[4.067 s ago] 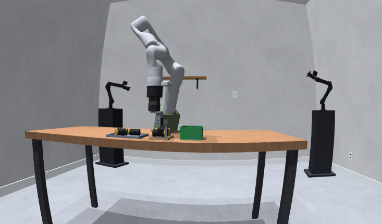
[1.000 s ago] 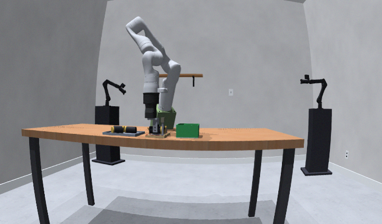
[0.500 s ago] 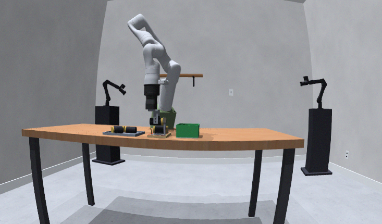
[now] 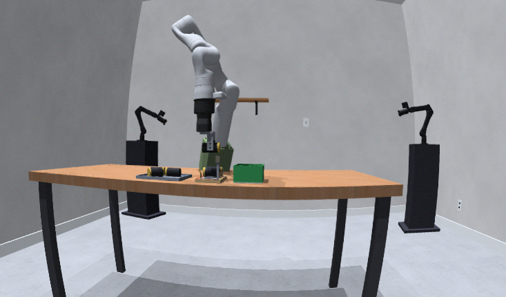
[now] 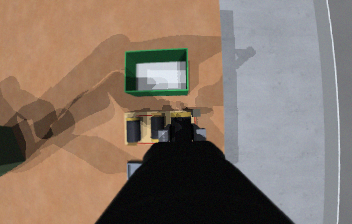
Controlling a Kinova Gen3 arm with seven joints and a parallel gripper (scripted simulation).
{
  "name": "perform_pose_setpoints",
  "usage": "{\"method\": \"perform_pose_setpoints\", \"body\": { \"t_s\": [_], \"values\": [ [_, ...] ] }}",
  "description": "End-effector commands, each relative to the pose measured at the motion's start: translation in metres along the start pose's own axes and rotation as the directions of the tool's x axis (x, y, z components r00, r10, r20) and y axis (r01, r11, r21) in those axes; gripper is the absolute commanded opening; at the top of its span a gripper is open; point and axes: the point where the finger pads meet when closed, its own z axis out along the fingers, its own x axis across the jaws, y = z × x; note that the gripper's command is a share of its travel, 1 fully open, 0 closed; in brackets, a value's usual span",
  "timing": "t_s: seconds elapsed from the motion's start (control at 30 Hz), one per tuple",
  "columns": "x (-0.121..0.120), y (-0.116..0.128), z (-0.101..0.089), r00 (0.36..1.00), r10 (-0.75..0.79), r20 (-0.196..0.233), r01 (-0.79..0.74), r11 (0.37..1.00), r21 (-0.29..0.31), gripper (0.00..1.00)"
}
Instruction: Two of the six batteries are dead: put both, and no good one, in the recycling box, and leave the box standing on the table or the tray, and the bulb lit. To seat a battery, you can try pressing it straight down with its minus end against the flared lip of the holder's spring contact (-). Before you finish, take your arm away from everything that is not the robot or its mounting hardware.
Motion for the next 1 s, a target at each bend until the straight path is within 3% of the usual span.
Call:
{"method": "perform_pose_setpoints", "body": {
  "t_s": [0.0,0.17,0.97],
  "values": [
    [0.0068,0.0154,-0.0262,1.0,0.02,-0.024,-0.02,1.0,-0.024,0.57],
    [0.0066,0.0152,-0.0332,1.0,0.02,-0.024,-0.02,1.0,-0.024,0.57],
    [0.0066,0.0155,-0.0334,0.999,0.033,-0.024,-0.034,0.999,-0.024,0.57]
  ]
}}
